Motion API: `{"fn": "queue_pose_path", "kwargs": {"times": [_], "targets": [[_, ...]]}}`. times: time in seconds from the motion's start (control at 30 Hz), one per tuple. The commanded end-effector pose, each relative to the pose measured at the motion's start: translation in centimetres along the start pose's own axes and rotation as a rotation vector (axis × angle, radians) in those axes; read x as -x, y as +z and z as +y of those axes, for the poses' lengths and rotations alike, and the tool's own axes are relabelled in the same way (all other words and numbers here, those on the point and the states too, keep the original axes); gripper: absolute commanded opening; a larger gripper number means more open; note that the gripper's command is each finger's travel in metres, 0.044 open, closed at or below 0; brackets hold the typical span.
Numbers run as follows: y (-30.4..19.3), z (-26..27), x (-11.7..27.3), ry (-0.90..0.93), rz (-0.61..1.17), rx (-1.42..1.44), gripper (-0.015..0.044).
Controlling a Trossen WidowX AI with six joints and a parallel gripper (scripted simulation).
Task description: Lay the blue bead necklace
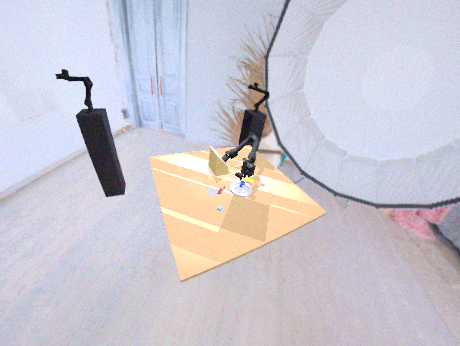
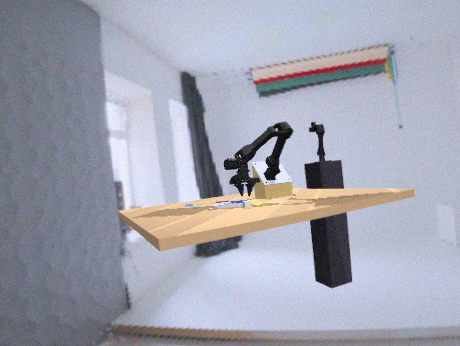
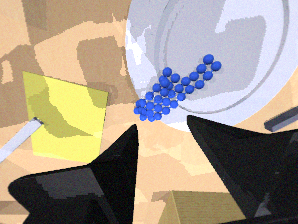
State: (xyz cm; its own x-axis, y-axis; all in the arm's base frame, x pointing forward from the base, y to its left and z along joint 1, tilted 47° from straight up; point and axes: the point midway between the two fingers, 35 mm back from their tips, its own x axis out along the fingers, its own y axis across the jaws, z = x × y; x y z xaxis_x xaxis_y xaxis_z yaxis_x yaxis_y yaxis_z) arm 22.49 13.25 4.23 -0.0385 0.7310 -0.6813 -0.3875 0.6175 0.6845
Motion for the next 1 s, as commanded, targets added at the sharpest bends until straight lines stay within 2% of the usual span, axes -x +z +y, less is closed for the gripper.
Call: {"fn": "queue_pose_path", "kwargs": {"times": [0.0,0.57,0.8,0.97], "targets": [[-0.1,0.0,-0.7,0.001,0.005,-0.005,0.0250],[-0.3,0.1,-2.8,0.005,0.007,-0.006,0.0250],[-0.2,0.2,-2.6,0.009,0.005,-0.001,0.0066],[-0.2,0.2,-2.6,0.009,0.005,-0.001,0.0033]]}}
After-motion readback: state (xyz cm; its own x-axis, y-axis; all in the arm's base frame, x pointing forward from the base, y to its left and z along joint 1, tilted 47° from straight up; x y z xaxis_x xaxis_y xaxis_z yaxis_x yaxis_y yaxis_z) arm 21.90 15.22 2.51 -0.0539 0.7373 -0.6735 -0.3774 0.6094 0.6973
